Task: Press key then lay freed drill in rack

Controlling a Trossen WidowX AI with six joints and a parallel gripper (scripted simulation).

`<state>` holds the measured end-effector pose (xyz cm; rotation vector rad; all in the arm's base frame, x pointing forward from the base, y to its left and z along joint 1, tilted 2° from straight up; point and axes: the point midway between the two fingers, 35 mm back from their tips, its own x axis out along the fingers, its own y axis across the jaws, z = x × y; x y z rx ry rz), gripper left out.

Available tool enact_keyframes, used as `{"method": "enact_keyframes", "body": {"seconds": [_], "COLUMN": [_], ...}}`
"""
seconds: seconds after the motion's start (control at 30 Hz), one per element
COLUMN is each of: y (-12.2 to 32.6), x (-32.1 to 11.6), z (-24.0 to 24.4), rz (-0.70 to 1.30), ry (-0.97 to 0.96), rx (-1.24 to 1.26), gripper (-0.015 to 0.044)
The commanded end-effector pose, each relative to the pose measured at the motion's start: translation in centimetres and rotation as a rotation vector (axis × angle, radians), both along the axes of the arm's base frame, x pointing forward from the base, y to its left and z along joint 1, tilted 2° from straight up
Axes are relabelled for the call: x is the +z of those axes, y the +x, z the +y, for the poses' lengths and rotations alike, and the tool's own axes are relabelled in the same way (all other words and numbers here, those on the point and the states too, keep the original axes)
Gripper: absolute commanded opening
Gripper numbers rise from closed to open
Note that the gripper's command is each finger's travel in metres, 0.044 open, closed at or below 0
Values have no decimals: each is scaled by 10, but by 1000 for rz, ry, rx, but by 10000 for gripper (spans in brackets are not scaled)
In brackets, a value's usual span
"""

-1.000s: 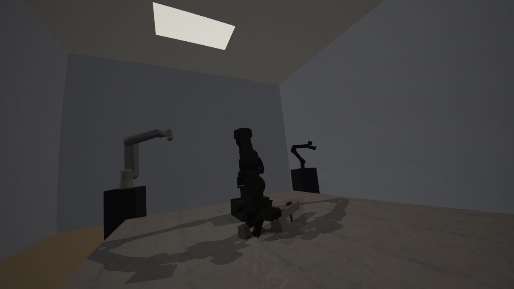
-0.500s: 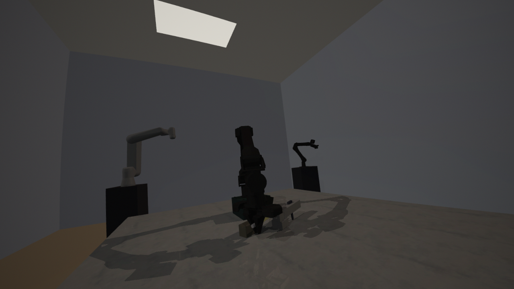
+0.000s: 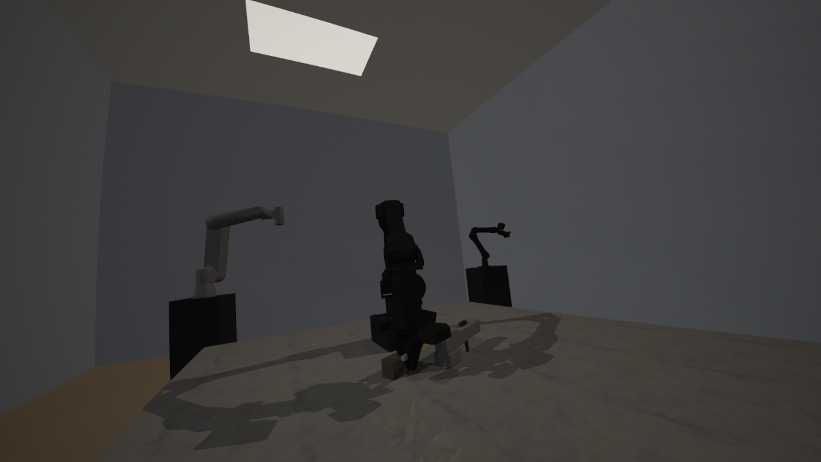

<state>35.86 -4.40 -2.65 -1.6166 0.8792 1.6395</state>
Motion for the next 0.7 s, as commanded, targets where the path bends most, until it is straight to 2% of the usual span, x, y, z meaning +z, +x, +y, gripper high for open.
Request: {"method": "enact_keyframes", "body": {"seconds": [0.0,0.67], "y": [0,1], "x": [3,13], "z": [0,-1], "rz": [-3,-3], "ry": [-4,-4], "rx": [-4,-4], "gripper": [0,0]}}
